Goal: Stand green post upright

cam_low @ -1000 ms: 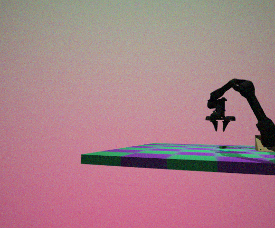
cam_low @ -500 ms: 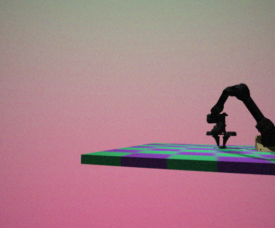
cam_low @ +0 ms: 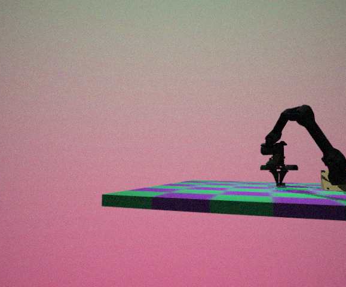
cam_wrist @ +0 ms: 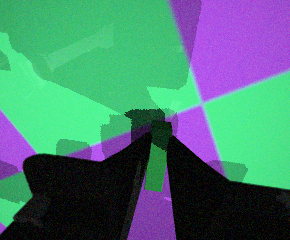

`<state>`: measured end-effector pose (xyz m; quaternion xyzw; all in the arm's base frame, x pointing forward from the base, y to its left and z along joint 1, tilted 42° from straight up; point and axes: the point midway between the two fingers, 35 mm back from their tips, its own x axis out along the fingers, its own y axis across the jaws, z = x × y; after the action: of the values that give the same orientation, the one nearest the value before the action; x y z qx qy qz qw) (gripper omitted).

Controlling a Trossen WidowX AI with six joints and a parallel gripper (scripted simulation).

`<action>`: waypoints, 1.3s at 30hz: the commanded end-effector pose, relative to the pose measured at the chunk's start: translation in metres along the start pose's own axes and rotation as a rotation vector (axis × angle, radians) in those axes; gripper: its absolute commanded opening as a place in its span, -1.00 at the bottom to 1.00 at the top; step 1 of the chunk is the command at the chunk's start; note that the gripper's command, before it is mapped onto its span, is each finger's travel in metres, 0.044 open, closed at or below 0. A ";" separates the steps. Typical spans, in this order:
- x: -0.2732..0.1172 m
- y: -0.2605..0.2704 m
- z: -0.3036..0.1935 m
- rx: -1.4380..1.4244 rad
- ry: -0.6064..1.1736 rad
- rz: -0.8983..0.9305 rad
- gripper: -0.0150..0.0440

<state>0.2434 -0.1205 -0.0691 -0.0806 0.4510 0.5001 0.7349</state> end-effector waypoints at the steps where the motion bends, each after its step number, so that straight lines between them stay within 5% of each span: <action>1: -0.015 -0.006 0.000 -0.010 0.007 -0.015 -0.42; 39: -0.113 0.002 0.008 0.040 0.010 -0.016 -0.42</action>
<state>0.2332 -0.1897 0.0114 -0.0772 0.4541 0.4955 0.7364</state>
